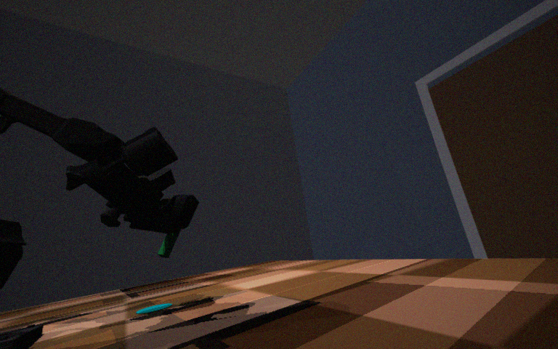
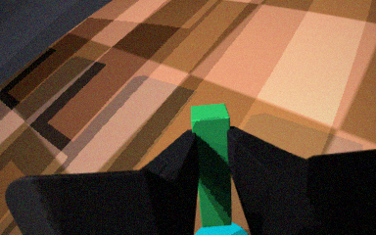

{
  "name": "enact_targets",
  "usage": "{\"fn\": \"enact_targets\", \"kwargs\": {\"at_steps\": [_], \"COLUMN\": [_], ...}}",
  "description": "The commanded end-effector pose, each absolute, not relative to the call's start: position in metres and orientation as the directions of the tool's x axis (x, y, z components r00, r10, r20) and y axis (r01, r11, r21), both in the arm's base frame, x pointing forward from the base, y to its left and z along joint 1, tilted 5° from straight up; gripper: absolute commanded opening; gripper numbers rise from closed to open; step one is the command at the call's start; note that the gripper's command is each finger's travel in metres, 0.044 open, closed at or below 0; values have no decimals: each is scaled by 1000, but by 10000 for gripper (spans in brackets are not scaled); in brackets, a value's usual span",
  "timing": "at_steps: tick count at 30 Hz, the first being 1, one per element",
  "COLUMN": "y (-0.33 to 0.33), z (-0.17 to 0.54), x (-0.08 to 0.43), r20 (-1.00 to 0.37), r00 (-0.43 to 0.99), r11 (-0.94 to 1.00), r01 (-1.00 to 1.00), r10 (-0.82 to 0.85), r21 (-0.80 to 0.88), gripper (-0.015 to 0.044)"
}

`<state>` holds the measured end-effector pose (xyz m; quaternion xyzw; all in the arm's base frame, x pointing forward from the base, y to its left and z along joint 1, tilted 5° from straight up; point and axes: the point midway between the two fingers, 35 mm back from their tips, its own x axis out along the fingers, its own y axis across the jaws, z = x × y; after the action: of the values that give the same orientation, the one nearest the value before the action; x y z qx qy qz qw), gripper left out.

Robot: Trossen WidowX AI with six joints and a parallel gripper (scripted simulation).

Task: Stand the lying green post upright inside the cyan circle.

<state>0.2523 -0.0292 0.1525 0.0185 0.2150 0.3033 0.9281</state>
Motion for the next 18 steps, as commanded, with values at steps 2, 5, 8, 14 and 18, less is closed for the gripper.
{"fn": "enact_targets", "kwargs": {"at_steps": [2,5,8,14,18], "y": [-30,-30,-31,-31,-32], "z": [153,153,153,154,155], "x": [250,248,247,244,242], "r20": [-356,-337,-317,-279,-253], "r00": [736,744,751,764,771], "r11": [813,812,812,811,810], "r01": [-561,-564,-566,-571,-574], "r10": [576,578,580,583,584], "r21": [155,150,143,130,121], "gripper": [23,23,23,23,23]}}
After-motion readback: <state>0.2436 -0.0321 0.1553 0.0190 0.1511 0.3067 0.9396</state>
